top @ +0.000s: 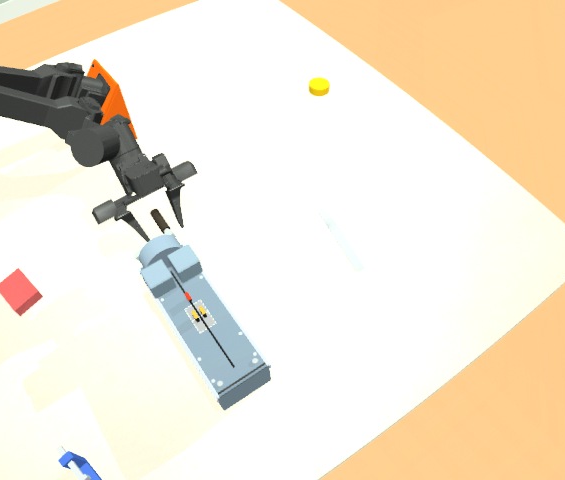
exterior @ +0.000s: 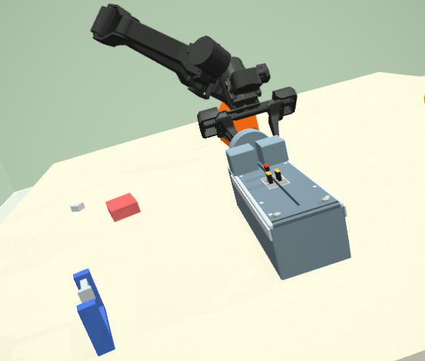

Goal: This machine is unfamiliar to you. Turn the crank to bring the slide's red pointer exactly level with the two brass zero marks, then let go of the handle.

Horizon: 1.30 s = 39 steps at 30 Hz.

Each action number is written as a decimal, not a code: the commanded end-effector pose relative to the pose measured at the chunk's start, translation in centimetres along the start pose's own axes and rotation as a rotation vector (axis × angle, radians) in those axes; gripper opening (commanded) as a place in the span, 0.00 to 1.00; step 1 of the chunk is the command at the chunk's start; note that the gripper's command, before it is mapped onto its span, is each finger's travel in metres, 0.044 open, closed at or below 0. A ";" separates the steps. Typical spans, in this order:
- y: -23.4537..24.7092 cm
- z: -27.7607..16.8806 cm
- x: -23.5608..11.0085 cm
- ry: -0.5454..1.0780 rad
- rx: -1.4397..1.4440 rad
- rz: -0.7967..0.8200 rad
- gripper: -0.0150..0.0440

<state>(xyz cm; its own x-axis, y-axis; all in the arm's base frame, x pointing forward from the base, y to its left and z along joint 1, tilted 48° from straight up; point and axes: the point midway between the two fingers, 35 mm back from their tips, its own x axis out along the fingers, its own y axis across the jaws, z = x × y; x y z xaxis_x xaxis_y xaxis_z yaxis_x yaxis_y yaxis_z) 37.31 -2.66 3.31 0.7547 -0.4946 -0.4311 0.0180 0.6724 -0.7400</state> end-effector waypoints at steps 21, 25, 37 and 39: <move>0.1 -0.1 0.1 -0.005 -0.004 0.006 0.25; 0.2 -0.3 0.3 -0.005 -0.004 0.005 0.25; 0.3 -1.2 1.3 -0.005 -0.004 0.005 0.25; 0.2 -1.4 1.4 -0.005 -0.004 0.005 0.25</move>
<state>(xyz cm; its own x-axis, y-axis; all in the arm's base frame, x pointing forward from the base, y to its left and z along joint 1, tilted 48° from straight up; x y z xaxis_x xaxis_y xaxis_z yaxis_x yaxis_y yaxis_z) 37.45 -3.47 2.23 0.7607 -0.4887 -0.4272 0.0158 0.6718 -0.7405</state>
